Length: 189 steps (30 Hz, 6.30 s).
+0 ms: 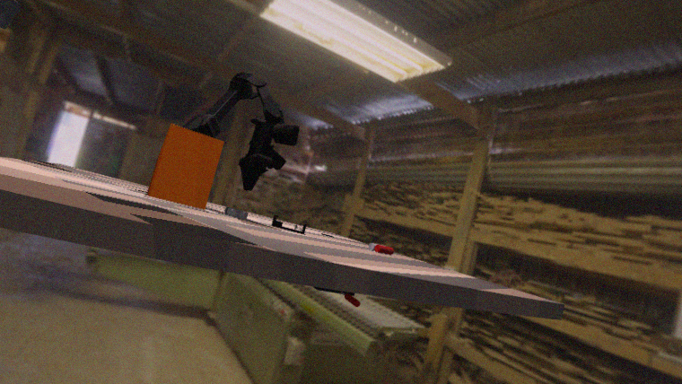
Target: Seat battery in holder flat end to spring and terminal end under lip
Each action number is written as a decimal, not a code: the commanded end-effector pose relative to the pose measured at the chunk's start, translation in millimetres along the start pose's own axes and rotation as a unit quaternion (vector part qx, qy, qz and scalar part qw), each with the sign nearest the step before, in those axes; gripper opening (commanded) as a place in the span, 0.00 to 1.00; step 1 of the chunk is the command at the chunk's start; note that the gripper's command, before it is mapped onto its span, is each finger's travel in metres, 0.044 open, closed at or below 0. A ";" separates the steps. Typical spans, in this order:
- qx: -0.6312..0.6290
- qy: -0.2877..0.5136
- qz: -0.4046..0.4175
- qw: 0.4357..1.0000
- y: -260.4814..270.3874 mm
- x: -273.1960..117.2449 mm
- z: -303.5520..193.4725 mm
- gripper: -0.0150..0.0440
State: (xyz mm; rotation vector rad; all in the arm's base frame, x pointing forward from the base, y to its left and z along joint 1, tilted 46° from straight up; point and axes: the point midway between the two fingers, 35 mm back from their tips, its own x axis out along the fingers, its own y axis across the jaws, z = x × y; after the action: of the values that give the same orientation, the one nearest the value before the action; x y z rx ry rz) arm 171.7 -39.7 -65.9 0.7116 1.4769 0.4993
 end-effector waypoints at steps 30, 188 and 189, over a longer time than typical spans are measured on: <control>0.371 0.002 0.008 0.929 12.1 42.5 -11.9 0.66; 0.246 0.226 0.053 0.941 1.8 57.4 154.3 0.38; 0.246 0.228 0.053 0.941 1.8 57.7 154.3 0.38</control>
State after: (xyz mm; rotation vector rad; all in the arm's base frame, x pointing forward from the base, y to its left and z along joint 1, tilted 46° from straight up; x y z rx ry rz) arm 328.4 -17.6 -111.5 1.1346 2.0249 0.3765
